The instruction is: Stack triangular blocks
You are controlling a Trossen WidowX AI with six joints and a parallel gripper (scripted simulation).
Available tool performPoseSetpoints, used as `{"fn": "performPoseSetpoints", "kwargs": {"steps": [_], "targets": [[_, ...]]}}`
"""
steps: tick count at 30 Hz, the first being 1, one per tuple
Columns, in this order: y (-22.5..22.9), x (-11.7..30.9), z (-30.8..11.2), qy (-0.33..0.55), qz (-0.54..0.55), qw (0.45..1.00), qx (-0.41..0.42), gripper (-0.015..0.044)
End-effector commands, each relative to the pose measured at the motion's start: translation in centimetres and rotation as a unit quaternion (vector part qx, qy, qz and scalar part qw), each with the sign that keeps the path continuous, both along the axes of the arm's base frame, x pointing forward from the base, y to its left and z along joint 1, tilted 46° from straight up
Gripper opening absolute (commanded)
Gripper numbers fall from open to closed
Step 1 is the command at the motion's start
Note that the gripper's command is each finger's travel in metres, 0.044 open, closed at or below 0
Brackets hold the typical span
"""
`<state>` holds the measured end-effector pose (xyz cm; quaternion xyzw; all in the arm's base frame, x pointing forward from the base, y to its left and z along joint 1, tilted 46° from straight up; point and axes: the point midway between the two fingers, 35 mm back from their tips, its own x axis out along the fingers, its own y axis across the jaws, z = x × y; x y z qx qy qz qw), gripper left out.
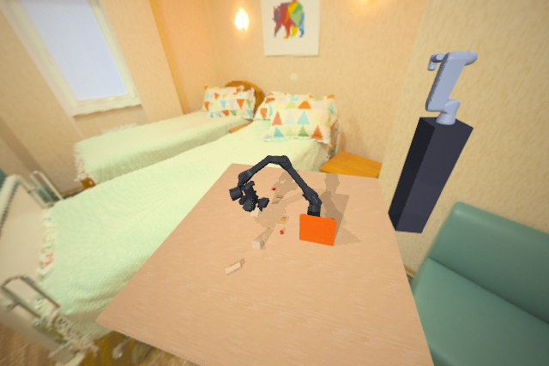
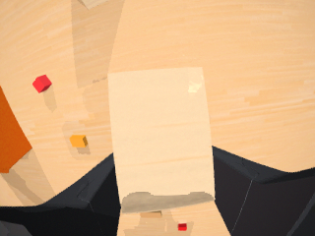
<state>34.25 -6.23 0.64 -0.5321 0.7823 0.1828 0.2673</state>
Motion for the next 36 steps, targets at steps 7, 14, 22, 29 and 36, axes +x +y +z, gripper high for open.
{"fn": "performPoseSetpoints", "kwargs": {"steps": [7,14,22,29,36], "targets": [[-0.3,-0.1,0.4,0.000,0.046,0.989,0.142,0.0000],[-0.4,0.4,1.1,-0.018,0.108,0.968,0.226,0.0000],[-0.4,0.7,1.4,-0.027,0.135,0.958,0.250,0.0000],[1.7,0.3,0.9,-0.028,0.135,0.958,0.252,0.0000],[4.9,-0.5,0.2,-0.029,0.136,0.957,0.254,0.0000]]}}
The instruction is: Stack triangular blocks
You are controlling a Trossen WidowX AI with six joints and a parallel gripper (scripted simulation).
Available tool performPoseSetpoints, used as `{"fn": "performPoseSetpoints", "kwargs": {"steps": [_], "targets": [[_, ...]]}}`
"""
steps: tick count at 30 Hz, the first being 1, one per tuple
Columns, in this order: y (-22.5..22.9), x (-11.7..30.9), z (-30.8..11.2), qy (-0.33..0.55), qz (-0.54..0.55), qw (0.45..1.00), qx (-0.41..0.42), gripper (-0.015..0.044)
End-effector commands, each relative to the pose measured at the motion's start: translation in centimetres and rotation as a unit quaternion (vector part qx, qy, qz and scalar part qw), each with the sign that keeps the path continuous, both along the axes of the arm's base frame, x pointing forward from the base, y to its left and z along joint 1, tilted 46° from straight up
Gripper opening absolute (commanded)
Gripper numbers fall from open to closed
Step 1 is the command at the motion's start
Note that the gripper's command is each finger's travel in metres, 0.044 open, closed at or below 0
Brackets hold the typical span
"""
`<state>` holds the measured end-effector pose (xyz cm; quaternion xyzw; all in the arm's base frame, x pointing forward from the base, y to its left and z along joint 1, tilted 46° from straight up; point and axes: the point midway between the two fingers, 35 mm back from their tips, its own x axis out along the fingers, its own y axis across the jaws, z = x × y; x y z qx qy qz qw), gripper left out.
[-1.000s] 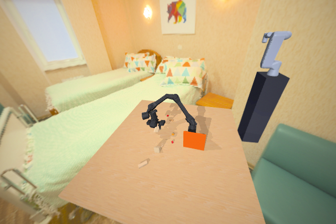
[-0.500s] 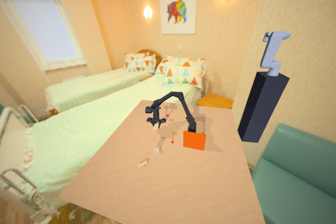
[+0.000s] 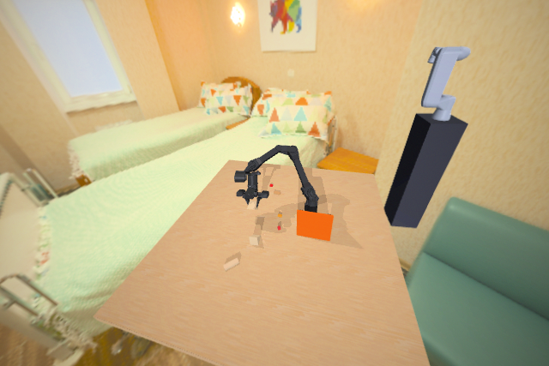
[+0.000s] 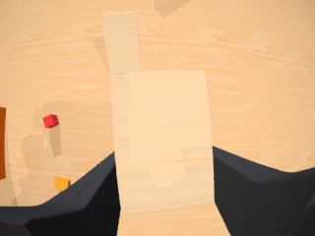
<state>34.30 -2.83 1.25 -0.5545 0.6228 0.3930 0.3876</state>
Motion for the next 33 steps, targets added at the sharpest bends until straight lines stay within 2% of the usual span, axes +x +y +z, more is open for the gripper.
{"fn": "performPoseSetpoints", "kwargs": {"steps": [1,15,19,33], "targets": [[2.0,-0.7,-0.5,0.001,-0.001,1.000,0.003,0.0000],[7.4,-3.2,-1.8,0.003,-0.001,1.000,0.002,0.0000],[7.4,-3.2,-2.1,0.003,-0.001,1.000,0.002,0.0000],[5.0,-3.0,-8.4,0.002,-0.001,1.000,0.001,0.0000]]}}
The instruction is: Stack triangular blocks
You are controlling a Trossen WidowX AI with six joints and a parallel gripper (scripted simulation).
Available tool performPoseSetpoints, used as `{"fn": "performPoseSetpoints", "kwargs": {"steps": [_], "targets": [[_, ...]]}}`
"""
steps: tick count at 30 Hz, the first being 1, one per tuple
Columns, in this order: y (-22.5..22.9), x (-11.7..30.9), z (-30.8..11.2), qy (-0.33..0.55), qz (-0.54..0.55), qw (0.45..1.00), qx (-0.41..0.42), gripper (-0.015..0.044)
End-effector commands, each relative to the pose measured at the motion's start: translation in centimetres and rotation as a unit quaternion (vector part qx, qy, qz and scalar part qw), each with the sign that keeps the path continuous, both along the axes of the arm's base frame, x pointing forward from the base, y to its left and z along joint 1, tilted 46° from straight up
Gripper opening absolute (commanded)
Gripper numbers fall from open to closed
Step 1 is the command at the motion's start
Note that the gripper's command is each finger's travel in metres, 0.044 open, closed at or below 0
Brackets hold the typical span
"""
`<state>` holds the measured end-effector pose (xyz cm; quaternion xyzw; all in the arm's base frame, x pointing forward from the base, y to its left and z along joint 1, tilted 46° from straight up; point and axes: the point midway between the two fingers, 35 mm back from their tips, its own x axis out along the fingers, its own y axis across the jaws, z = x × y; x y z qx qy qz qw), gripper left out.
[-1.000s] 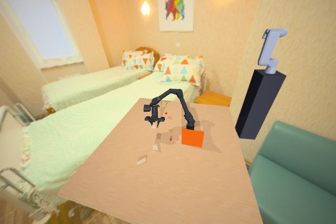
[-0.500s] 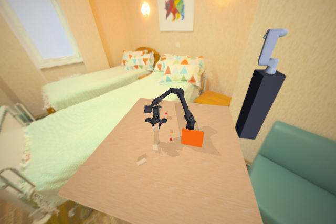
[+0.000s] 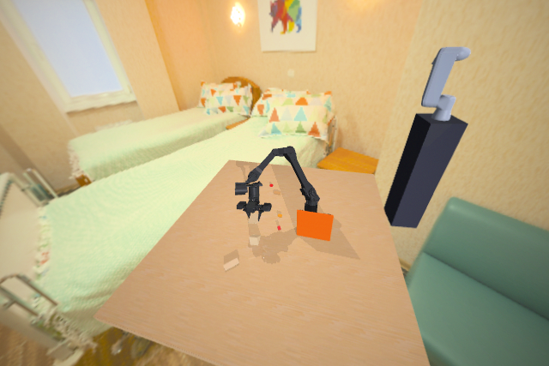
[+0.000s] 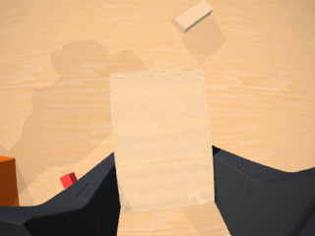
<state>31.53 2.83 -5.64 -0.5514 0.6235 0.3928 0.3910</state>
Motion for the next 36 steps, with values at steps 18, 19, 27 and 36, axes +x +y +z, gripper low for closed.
{"fn": "performPoseSetpoints", "kwargs": {"steps": [18,19,27,36], "targets": [[-2.5,-1.1,-5.0,0.003,0.003,1.000,-0.002,0.0000],[-2.5,-1.1,-5.0,0.003,0.003,1.000,-0.002,0.0000],[-2.4,-1.0,-5.1,-0.002,0.004,1.000,-0.002,0.0000],[-2.5,-1.0,-5.0,-0.003,0.005,1.000,-0.002,0.0000]]}}
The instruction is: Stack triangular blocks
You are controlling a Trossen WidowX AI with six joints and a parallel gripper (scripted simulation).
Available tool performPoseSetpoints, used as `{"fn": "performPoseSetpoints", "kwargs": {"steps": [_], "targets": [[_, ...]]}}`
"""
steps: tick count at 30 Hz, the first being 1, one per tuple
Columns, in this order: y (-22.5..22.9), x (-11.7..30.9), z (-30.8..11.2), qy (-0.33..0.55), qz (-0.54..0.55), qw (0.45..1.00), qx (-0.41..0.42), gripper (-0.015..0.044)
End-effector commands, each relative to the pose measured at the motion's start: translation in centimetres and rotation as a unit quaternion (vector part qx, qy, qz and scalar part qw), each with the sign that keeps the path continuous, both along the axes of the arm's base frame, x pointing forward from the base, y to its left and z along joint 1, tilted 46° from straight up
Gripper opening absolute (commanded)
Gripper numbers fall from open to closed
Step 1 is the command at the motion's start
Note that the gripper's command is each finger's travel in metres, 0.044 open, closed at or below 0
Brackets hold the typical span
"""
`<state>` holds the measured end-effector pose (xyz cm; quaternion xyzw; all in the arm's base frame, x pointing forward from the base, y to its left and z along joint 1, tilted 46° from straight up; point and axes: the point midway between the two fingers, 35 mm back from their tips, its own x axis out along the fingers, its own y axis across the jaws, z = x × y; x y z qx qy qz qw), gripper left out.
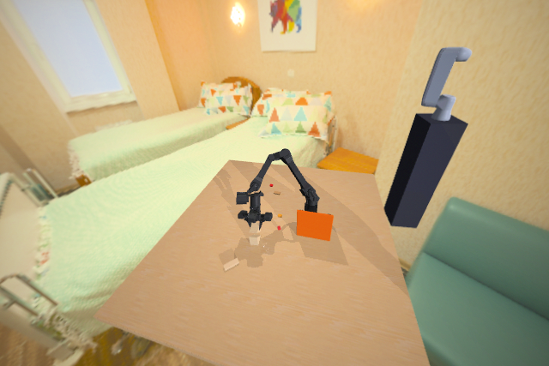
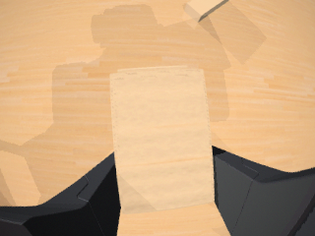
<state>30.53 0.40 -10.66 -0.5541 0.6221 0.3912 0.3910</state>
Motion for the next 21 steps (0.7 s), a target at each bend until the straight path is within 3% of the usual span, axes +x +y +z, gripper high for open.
{"fn": "performPoseSetpoints", "kwargs": {"steps": [1,21], "targets": [[-0.04,0.01,0.02,0.000,0.003,1.000,-0.001,0.0000],[-0.19,0.02,-0.28,-0.002,0.005,1.000,-0.001,0.0000]]}}
